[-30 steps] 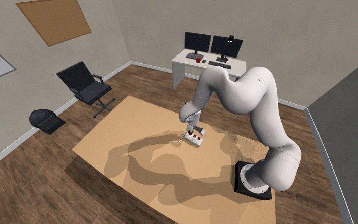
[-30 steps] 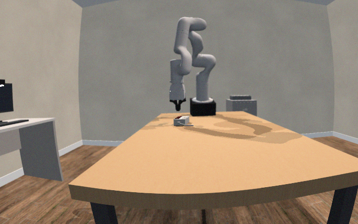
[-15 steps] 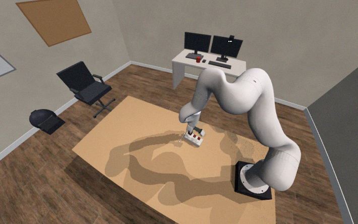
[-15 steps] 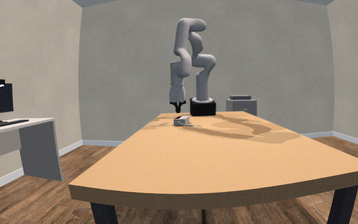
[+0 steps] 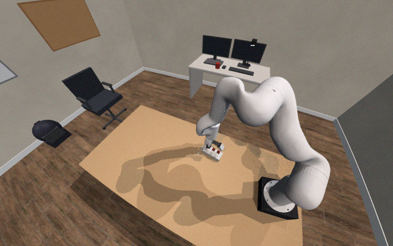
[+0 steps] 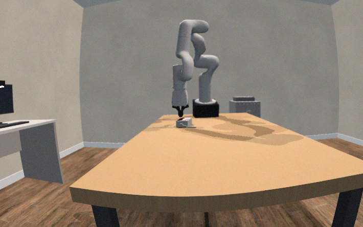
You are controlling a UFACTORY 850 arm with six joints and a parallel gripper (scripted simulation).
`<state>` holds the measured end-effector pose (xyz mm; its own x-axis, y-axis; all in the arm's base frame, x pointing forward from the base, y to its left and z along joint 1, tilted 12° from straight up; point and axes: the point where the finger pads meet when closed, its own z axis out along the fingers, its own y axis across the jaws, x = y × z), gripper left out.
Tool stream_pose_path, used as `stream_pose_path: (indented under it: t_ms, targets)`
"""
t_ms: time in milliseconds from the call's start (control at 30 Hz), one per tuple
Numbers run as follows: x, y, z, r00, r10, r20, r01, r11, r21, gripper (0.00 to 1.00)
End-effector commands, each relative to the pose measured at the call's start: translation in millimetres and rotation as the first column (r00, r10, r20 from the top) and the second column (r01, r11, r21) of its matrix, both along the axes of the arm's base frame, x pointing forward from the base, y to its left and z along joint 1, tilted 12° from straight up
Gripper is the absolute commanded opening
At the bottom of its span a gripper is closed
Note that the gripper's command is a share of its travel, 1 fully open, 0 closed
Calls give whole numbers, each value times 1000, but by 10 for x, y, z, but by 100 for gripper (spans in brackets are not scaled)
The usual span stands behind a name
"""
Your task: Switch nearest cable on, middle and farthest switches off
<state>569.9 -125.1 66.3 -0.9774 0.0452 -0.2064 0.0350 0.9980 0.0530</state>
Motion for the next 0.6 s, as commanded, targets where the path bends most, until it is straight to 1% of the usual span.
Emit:
stream_pose_path:
  t_ms: [0,567]
  targets:
    - [17,-1,-30,1000,0,3,0,1000,0,0]
    - [30,2,-86,1000,0,3,0,1000,0,0]
